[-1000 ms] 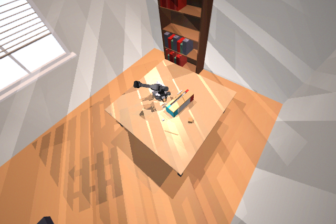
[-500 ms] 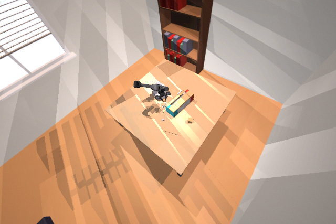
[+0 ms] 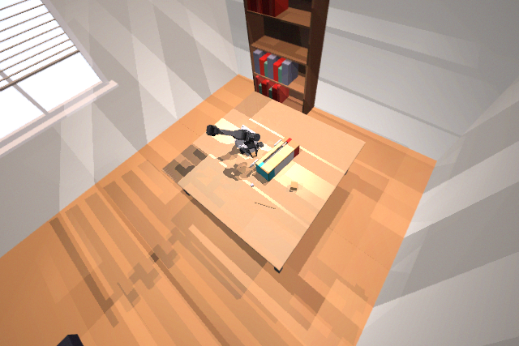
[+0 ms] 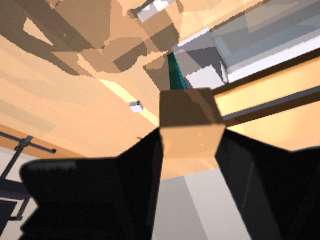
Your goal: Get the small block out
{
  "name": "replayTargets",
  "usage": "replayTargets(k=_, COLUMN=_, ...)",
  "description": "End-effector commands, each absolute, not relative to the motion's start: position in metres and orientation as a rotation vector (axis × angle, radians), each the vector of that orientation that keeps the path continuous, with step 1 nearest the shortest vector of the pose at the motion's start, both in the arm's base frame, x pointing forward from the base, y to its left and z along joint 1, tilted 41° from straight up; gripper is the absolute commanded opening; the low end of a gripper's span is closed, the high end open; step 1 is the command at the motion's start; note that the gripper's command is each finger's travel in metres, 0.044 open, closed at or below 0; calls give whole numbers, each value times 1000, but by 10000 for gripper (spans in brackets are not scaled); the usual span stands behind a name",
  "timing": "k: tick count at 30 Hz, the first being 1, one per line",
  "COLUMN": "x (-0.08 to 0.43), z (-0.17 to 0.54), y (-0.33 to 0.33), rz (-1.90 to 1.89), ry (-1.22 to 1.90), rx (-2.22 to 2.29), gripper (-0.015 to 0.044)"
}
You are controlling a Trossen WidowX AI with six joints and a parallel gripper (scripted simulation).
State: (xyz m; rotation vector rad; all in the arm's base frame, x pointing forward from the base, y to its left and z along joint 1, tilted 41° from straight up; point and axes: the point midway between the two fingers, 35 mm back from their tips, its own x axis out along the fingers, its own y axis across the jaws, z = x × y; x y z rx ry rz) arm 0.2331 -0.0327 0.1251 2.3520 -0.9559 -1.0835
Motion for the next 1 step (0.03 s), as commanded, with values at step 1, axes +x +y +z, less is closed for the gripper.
replayTargets(k=1, x=233, z=126, y=-33, rz=-1082, ry=-954, rx=2347, gripper=0)
